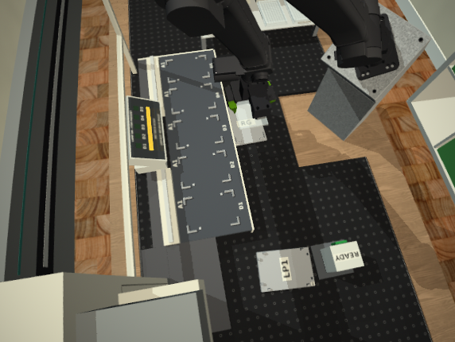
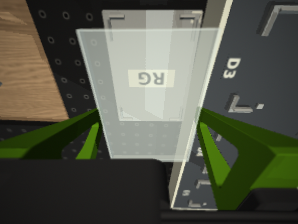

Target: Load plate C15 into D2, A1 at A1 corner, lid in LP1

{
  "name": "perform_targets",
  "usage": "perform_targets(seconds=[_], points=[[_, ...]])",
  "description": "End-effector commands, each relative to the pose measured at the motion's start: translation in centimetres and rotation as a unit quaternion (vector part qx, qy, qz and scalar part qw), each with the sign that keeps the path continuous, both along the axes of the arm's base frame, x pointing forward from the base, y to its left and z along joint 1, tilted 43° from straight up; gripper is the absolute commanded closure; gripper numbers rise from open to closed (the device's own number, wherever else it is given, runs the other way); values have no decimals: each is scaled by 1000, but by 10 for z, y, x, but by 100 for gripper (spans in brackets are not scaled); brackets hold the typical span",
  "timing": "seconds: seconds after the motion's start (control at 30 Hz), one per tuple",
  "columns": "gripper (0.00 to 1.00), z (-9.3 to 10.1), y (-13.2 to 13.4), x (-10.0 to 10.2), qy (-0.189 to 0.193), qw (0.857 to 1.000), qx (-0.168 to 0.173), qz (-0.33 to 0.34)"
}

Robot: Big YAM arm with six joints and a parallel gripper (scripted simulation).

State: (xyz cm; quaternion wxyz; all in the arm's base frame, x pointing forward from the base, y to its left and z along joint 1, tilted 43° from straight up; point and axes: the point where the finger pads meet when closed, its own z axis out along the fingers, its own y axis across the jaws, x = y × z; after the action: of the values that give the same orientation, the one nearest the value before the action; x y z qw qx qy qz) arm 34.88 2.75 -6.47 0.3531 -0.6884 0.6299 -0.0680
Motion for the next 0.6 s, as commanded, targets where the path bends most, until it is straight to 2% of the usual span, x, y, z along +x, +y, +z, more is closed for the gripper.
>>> perform_targets(seconds=[0.0, 0.47, 0.57], points=[[100, 1, -2, 8, -7, 1000, 4, -10], [100, -17, 12, 20, -6, 1000, 4, -4], [100, -18, 7, 21, -6, 1000, 4, -11]])
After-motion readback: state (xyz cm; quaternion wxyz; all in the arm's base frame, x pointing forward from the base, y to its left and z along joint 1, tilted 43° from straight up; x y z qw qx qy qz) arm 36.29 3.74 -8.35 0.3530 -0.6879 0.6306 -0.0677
